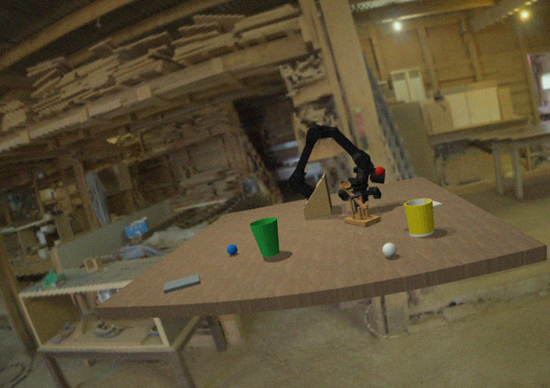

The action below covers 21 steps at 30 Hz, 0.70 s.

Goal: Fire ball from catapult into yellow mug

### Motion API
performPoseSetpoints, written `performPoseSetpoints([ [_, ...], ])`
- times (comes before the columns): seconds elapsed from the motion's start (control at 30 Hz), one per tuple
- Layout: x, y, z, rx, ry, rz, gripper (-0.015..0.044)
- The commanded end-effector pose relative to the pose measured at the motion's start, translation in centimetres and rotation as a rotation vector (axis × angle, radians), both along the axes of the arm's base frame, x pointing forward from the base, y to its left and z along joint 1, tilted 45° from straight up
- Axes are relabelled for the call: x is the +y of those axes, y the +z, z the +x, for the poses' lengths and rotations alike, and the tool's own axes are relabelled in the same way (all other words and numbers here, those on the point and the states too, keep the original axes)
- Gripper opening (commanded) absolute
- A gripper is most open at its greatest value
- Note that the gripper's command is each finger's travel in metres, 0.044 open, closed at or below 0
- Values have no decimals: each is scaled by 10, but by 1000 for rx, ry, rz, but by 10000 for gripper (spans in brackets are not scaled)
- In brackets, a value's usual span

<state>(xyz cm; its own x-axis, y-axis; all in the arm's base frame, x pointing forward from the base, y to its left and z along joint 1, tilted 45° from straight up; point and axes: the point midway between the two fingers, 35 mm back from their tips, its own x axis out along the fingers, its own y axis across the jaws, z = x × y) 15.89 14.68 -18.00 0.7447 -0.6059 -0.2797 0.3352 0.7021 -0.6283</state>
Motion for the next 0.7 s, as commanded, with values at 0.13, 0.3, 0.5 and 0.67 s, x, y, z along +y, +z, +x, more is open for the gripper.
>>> performPoseSetpoints([
  [0.13, 93, 36, -39, -4, 8, 40, 0],
  [0.3, 109, 49, -51, -7, 8, 41, 0],
  [0.5, 108, 28, -30, 113, 2, 30, 131],
  [0.67, 131, 19, -11, 273, 11, 39, 263],
])
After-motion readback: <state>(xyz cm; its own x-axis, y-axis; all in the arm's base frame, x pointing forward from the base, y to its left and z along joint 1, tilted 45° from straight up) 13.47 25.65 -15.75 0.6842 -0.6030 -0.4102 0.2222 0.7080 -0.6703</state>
